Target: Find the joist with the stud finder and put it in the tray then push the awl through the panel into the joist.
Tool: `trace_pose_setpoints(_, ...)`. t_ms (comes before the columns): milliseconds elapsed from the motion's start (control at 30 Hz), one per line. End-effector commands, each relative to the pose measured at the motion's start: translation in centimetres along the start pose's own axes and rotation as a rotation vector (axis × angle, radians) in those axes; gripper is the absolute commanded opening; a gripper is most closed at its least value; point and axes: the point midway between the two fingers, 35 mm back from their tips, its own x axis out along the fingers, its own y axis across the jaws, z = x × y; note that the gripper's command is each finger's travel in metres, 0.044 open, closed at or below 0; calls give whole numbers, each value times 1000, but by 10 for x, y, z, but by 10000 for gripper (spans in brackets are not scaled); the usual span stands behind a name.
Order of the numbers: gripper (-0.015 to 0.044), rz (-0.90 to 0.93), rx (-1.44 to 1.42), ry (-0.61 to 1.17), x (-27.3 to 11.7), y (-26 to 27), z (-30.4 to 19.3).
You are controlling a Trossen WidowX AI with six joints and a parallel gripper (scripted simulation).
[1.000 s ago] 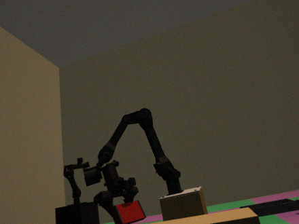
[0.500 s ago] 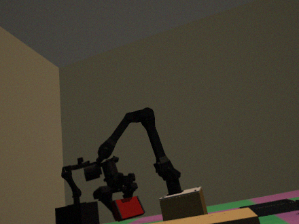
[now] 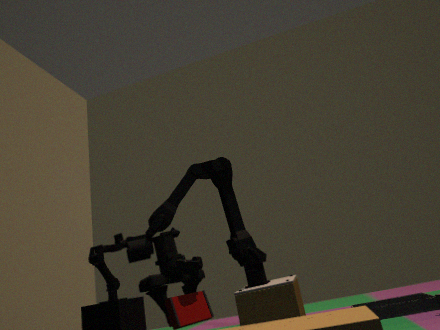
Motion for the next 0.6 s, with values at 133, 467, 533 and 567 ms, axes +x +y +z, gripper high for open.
trace_pose_setpoints(133, 0, 0, 3, 46, 0, 1, 2)
trace_pose_setpoints(467, 0, 4, 4, 117, 1, 1, 4)
trace_pose_setpoints(533, 0, 4, 4, 132, 1, 1, 4)
trace_pose_setpoints(567, 0, 4, 5, 139, 1, 1, 4)
